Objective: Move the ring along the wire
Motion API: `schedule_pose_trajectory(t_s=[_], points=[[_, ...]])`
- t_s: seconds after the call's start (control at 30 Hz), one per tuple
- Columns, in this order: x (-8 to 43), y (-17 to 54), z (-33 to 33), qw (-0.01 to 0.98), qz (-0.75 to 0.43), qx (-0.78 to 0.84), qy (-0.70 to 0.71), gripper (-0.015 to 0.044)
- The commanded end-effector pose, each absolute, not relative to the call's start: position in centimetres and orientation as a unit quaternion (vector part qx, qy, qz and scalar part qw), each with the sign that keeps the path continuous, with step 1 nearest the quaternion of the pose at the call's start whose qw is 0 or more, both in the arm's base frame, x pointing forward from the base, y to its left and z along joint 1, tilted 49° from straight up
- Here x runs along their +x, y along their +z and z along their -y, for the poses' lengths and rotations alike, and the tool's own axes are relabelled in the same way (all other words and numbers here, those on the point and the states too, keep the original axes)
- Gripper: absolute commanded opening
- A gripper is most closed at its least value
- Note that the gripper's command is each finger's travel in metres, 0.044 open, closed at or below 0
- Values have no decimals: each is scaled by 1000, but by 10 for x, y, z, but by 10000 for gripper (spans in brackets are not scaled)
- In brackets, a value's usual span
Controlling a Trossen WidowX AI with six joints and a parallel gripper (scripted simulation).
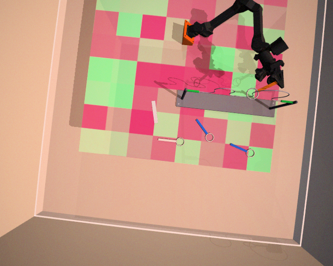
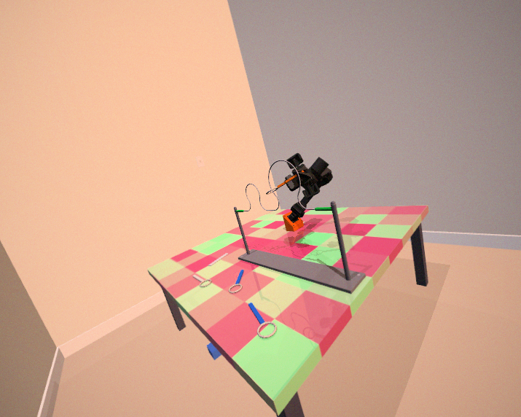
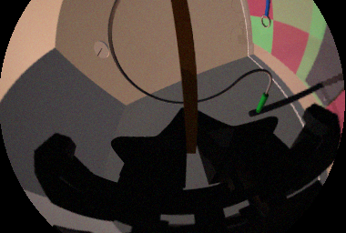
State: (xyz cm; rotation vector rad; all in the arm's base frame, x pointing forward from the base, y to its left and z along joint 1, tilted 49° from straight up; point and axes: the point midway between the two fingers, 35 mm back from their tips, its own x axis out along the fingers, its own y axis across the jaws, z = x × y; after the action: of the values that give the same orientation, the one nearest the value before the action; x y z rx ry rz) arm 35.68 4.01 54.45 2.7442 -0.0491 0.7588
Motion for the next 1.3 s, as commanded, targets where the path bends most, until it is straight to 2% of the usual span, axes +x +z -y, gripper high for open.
schedule_pose_trajectory(t_s=[0.0, 0.63, 1.27], points=[[357, 545, -38, 125, 24, 956, 264, -150], [356, 545, -46, 79, 37, 961, 264, -150], [356, 533, -90, 198, 5, 943, 269, -150]])
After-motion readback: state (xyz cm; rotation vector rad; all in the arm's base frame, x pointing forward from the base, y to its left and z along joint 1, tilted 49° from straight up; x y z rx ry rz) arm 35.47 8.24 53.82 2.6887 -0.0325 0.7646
